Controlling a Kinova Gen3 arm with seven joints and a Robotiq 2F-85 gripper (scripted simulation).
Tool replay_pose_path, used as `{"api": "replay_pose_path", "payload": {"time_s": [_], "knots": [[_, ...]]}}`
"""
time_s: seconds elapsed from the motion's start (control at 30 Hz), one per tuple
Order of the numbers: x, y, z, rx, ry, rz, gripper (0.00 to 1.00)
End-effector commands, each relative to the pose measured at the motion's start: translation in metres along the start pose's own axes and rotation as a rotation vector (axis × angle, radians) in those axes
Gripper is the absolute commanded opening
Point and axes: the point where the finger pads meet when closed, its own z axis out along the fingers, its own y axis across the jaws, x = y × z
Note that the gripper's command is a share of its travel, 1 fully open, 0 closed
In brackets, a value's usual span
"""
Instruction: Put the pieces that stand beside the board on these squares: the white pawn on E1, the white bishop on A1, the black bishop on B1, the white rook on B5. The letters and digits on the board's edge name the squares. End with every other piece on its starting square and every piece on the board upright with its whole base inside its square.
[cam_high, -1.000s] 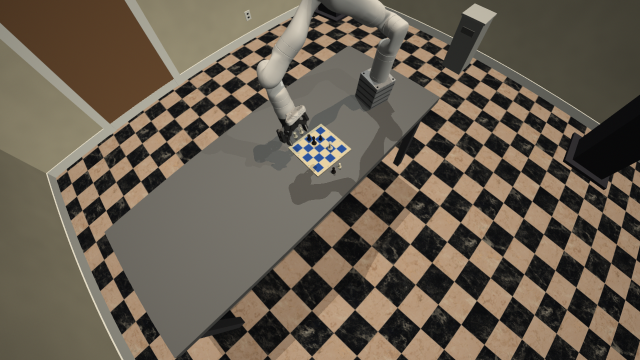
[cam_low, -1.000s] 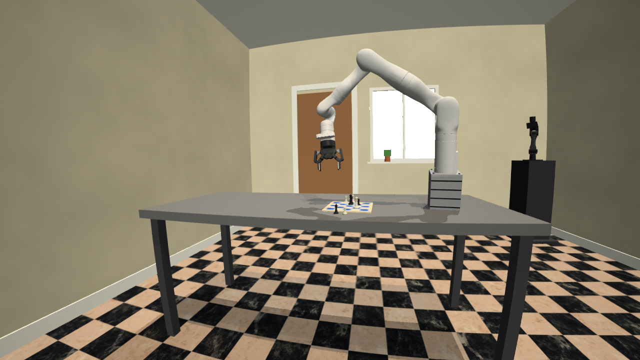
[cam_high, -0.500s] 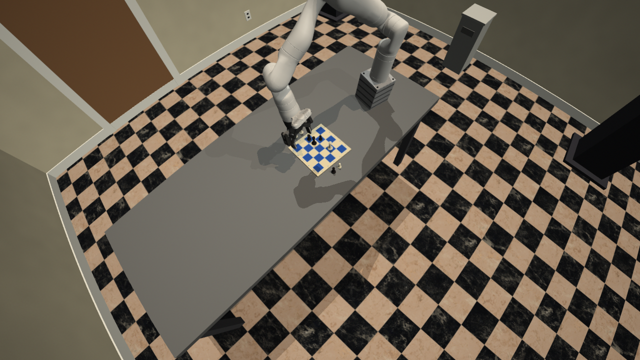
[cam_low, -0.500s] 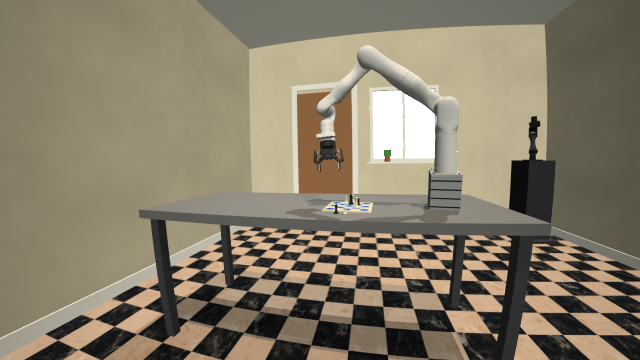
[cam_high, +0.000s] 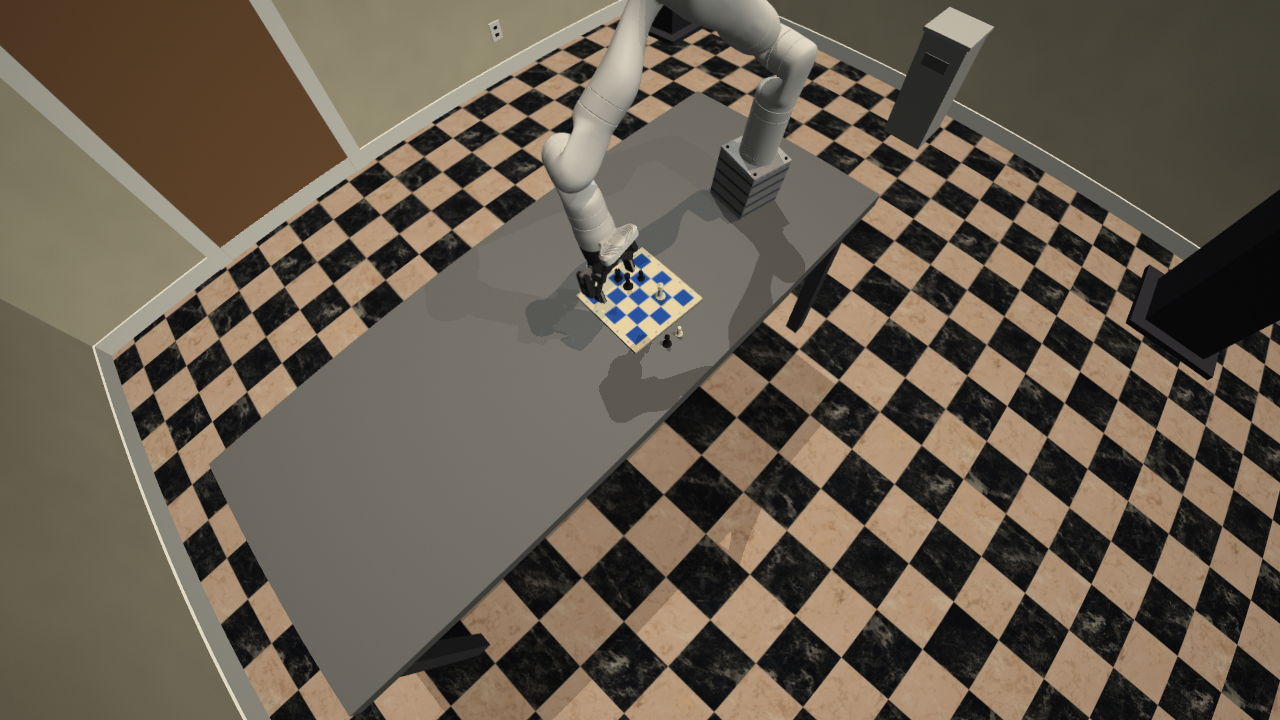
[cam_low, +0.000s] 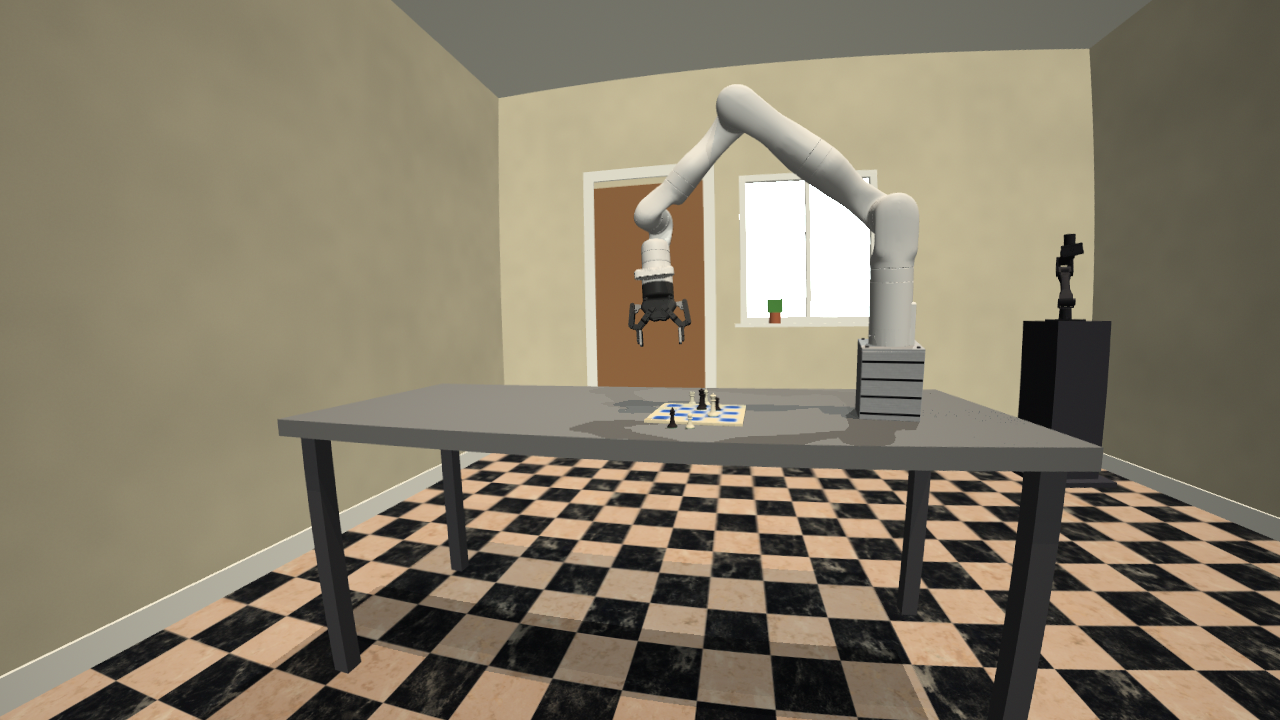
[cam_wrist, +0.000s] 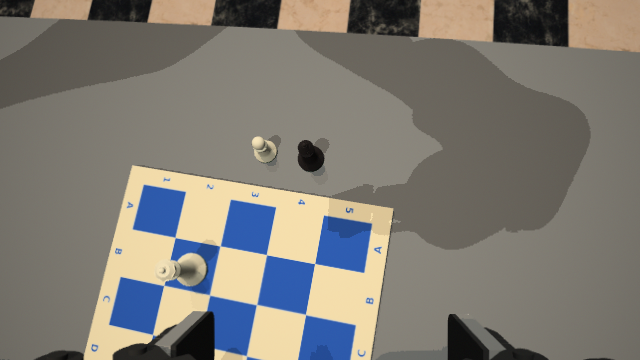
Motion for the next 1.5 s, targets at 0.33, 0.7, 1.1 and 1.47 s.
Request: {"api": "replay_pose_path", "payload": {"time_s": [0.33,0.7,1.1,1.47], "knots": [[0.013,-0.003,0.004,-0.003,-0.018,-0.016,1.0],[0.034,-0.011,0.013,-0.006,-0.05,-0.038,1.0],[0.043,-0.016,0.017,-0.008,-0.065,-0.049,1.0],[0.051,-0.02,0.021,-0.01,-0.079,-0.06,1.0]]}}
